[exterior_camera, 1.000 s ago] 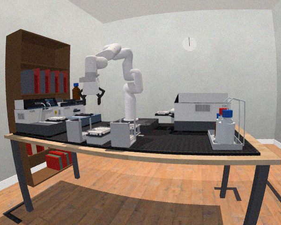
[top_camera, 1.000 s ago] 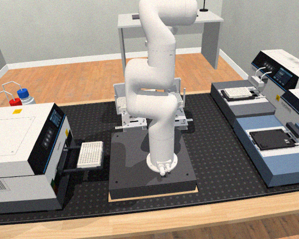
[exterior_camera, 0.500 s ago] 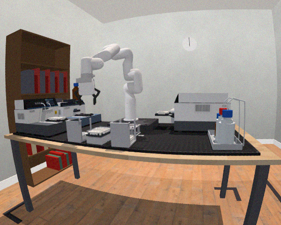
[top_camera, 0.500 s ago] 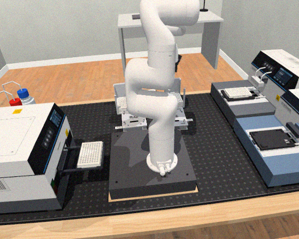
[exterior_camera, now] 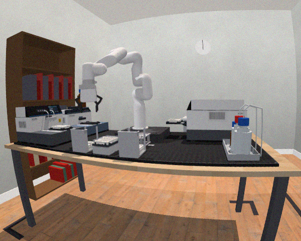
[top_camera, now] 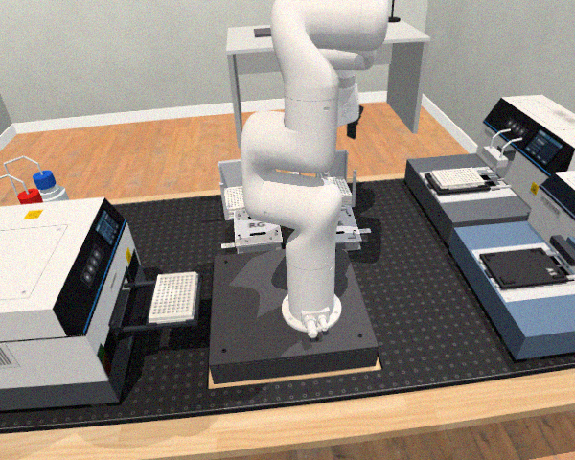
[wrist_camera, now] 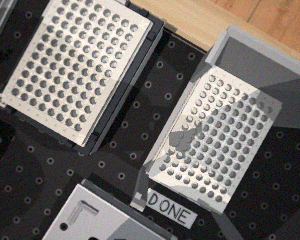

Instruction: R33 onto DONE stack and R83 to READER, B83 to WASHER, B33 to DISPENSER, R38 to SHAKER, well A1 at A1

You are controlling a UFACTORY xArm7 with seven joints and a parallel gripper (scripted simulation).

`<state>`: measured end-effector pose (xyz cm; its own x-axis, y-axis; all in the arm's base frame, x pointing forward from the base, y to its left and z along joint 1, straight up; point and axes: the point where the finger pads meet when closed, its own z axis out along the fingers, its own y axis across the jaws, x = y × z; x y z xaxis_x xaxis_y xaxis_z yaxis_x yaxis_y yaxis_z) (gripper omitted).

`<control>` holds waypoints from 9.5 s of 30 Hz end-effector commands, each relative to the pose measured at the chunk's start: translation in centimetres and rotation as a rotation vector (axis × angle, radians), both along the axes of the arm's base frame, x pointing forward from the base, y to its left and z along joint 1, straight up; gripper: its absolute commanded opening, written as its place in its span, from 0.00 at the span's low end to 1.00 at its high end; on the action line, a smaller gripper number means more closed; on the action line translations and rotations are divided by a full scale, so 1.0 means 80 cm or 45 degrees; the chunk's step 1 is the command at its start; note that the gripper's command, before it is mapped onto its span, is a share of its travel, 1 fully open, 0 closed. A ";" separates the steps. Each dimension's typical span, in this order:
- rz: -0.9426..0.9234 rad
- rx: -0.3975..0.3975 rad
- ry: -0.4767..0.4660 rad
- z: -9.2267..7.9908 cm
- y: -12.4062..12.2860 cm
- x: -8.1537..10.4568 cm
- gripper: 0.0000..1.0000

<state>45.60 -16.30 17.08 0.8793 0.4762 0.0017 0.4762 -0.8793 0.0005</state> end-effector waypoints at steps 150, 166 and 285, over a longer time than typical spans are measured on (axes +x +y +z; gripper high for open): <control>1.335 -0.008 -0.003 0.002 -0.413 -0.104 1.00; 1.335 -0.008 -0.003 -0.001 -0.413 -0.104 1.00; 1.335 -0.008 -0.003 -0.115 -0.414 -0.104 1.00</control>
<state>37.21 -49.26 7.71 0.0258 0.9997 0.0015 0.9997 -0.0258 0.0023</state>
